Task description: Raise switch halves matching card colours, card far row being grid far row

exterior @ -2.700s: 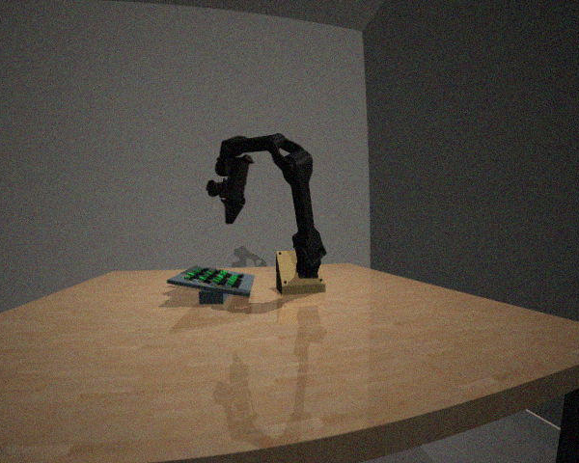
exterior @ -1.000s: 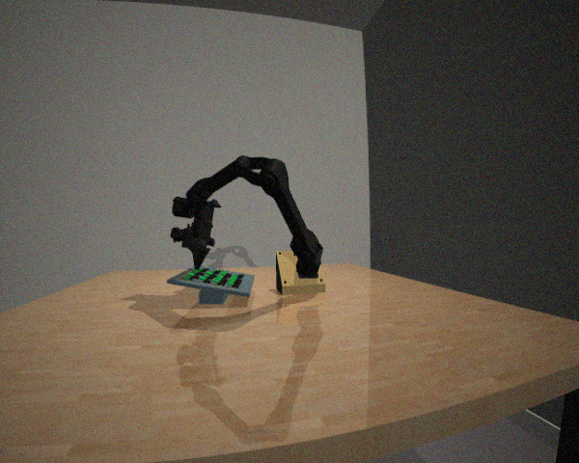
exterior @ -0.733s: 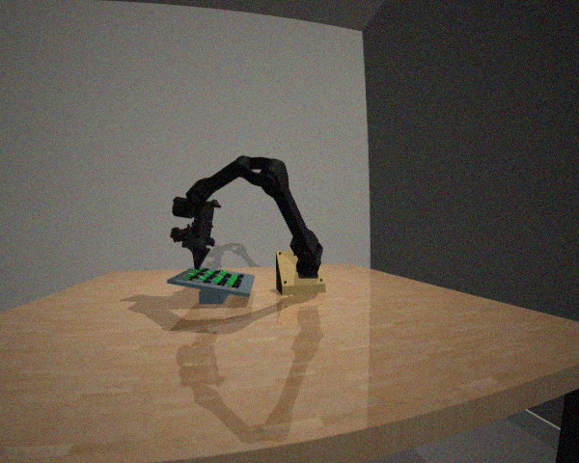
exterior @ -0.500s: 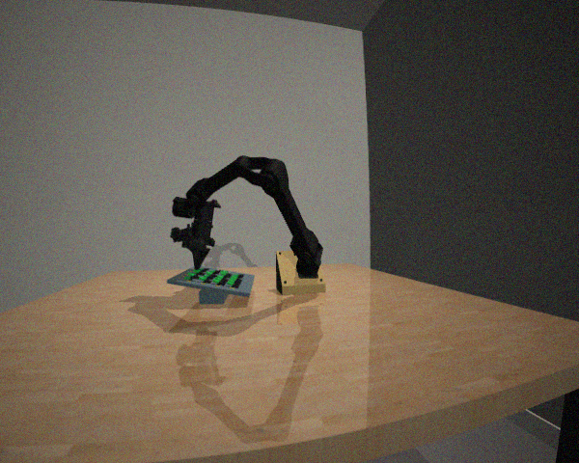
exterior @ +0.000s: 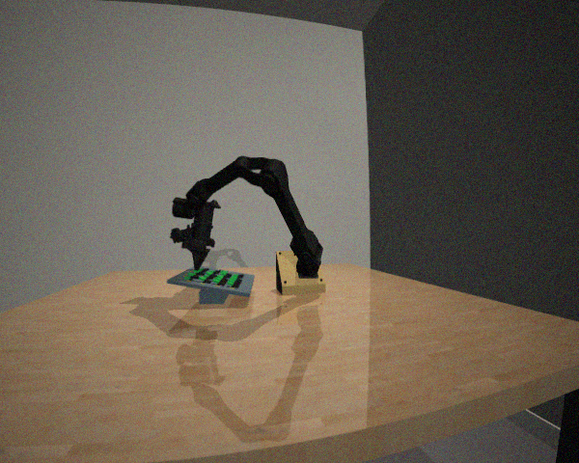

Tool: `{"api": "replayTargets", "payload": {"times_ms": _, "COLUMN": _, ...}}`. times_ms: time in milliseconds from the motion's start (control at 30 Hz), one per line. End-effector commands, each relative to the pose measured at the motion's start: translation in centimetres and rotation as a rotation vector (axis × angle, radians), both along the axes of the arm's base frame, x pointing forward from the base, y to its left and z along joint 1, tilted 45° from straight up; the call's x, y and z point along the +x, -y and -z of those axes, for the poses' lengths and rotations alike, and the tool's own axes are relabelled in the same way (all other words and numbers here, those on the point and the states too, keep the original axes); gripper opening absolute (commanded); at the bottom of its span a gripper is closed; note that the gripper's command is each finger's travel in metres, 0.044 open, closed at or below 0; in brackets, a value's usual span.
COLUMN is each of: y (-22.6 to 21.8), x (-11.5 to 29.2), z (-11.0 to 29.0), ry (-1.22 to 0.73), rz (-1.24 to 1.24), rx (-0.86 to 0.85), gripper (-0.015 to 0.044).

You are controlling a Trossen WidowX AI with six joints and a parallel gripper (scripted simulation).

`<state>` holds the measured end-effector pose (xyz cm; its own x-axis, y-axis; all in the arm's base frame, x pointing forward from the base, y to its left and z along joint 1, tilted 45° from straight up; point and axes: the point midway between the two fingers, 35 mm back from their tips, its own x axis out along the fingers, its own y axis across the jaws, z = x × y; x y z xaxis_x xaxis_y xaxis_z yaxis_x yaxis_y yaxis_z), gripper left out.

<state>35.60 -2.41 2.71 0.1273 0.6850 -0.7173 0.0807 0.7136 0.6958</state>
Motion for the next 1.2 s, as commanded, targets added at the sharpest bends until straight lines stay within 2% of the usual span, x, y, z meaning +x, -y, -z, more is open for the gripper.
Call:
{"api": "replayTargets", "payload": {"times_ms": 0, "y": -0.1, "x": 0.1, "z": 0.0, "ry": 0.0, "rz": 0.004, "rx": 0.004, "gripper": 0.0}}
{"api": "replayTargets", "payload": {"times_ms": 833, "y": -0.3, "x": 0.1, "z": 0.3, "ry": 0.0, "rz": 0.004, "rx": 0.005, "gripper": 0.0}}
{"api": "replayTargets", "payload": {"times_ms": 1000, "y": 3.9, "x": -0.9, "z": -4.0, "ry": 0.015, "rz": 0.021, "rx": 0.0, "gripper": 0.0}}
{"api": "replayTargets", "payload": {"times_ms": 1167, "y": 4.0, "x": -1.1, "z": -4.4, "ry": 0.016, "rz": 0.022, "rx": 0.0, "gripper": 0.0}}
